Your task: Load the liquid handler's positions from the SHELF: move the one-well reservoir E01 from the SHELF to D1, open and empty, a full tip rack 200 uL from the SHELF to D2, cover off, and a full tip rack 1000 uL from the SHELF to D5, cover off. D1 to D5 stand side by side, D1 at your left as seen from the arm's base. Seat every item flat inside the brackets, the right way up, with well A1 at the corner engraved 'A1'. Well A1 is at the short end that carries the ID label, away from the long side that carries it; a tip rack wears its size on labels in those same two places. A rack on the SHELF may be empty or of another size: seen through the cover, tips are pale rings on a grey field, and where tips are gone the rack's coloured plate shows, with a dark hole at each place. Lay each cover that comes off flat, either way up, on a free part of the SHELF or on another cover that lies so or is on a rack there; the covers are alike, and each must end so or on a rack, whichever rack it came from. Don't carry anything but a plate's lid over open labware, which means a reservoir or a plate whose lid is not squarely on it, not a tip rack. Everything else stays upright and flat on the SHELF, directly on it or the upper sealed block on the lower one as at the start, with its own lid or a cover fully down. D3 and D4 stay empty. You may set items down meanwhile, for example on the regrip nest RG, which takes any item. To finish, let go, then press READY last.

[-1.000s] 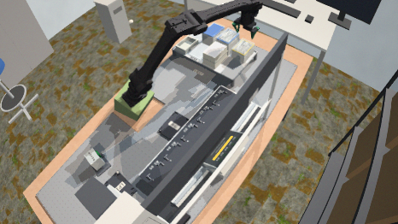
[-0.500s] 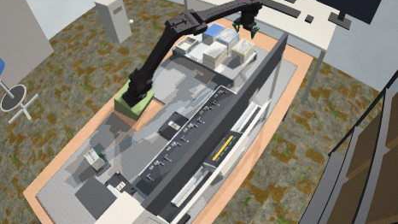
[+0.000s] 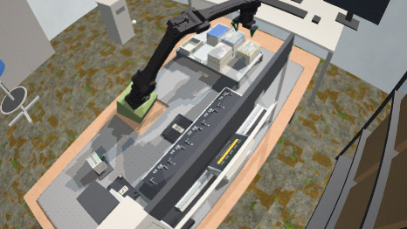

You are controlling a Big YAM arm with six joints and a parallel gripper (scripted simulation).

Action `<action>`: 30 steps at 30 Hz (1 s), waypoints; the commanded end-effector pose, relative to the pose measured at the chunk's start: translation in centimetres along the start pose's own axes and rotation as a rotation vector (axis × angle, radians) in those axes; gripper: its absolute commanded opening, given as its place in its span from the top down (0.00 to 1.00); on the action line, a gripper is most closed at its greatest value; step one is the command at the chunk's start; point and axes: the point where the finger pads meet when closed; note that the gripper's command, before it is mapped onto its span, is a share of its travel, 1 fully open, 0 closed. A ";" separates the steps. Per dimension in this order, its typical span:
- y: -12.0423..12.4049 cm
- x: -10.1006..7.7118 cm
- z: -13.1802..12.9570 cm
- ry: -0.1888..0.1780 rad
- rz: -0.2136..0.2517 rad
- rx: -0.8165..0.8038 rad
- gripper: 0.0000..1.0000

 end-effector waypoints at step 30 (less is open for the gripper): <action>-2.4 -2.5 6.2 0.016 -0.053 0.035 0.00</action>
Point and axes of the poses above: the point where the finger pads meet when closed, its own x axis out along the fingers, its own z axis across the jaws, y = z × x, and after that the axes turned 12 degrees about -x, right-handed
